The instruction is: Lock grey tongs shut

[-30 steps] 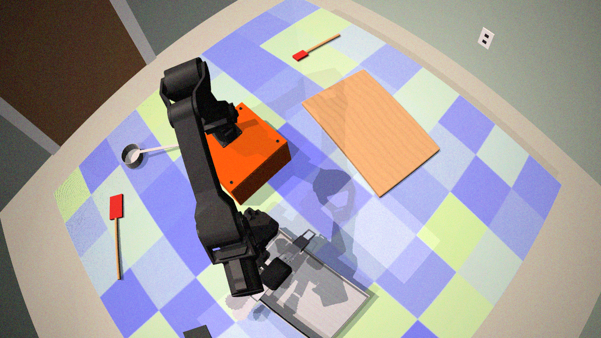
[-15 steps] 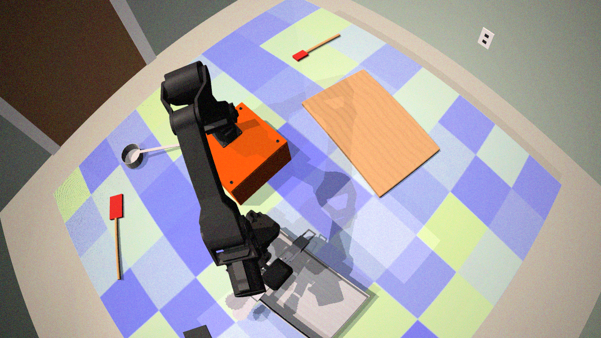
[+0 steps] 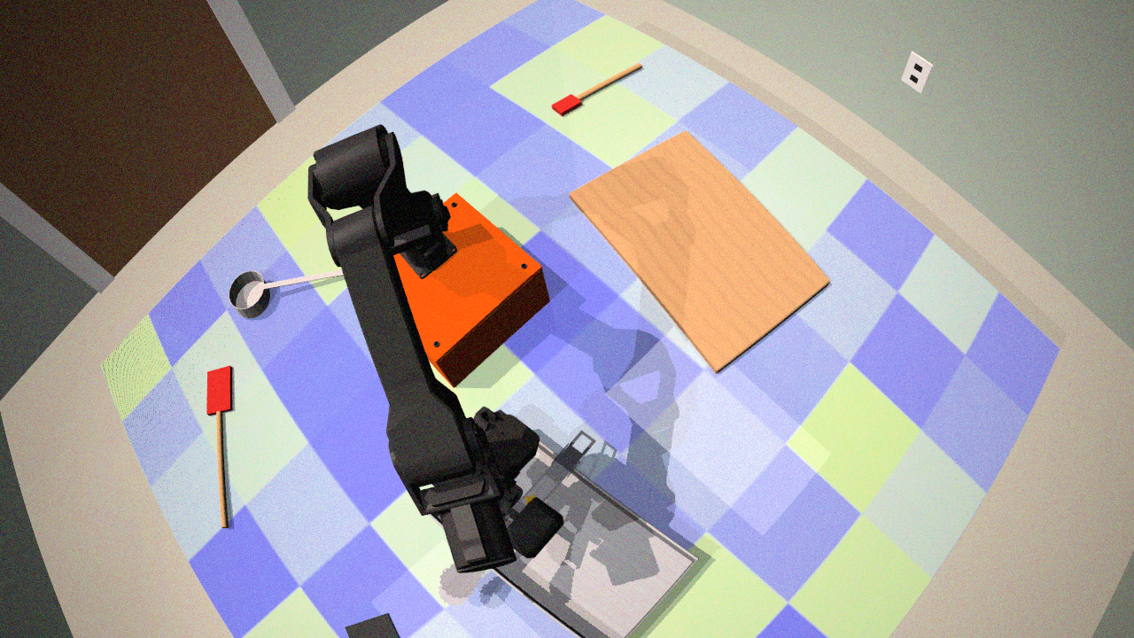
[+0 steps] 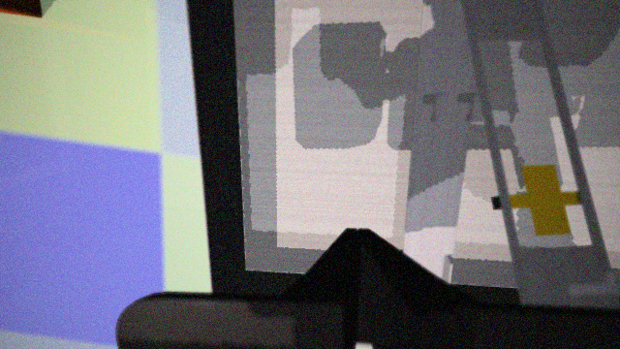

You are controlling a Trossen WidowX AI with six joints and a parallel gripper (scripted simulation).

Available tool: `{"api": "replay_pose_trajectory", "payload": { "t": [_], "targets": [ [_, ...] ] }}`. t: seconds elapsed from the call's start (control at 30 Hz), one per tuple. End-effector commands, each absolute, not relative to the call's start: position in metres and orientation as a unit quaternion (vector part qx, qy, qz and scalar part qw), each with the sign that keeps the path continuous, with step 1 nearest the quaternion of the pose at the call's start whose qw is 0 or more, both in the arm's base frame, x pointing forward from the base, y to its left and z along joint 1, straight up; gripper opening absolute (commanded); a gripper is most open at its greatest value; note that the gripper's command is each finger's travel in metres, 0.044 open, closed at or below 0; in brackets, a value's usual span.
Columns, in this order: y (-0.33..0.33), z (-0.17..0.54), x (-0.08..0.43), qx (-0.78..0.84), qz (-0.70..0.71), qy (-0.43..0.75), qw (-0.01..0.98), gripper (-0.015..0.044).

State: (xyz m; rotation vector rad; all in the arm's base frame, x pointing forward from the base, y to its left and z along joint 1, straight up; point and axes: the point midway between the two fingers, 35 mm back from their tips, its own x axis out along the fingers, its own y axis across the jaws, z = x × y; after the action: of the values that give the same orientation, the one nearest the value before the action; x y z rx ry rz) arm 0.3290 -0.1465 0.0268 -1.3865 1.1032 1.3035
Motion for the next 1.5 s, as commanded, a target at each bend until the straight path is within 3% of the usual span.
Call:
{"api": "replay_pose_trajectory", "payload": {
  "t": [0.0, 1.47],
  "targets": [
    [-0.145, 0.026, 0.336, -0.558, 0.53, 0.447, 0.455, -0.015],
    [-0.132, 0.03, 0.394, -0.563, 0.527, 0.444, 0.456, -0.015]
  ]
}}
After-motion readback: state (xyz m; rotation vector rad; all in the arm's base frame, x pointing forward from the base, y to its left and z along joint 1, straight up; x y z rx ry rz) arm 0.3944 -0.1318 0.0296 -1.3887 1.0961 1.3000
